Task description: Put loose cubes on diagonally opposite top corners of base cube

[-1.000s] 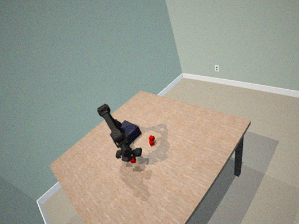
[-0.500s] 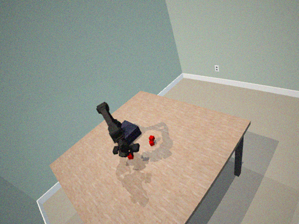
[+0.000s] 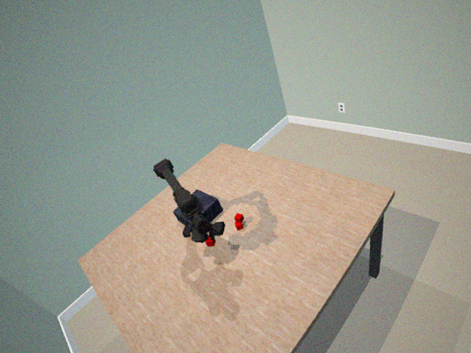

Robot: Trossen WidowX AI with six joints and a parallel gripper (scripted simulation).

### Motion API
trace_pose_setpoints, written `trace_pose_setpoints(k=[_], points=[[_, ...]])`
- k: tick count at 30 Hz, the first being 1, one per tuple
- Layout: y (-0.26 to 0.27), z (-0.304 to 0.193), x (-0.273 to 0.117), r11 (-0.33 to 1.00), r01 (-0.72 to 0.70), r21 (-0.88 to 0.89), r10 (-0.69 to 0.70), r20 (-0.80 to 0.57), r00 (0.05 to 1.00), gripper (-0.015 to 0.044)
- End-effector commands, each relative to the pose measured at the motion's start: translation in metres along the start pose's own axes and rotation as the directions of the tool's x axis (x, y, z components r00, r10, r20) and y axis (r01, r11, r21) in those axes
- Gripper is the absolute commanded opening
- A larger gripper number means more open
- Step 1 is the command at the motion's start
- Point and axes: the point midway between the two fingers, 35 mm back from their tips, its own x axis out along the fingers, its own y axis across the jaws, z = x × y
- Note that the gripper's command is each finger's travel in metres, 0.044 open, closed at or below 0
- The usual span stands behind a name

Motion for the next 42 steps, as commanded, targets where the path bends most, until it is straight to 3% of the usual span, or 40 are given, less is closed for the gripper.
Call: trace_pose_setpoints(k=[1, 42], points=[[0.008, -0.012, 0.0, 0.999, -0.005, 0.032, 0.005, 0.001, 1.0, 0.0105], [0.064, -0.127, 0.006, 0.95, -0.006, 0.313, 0.01, -0.011, 1.0, 0.0105]])
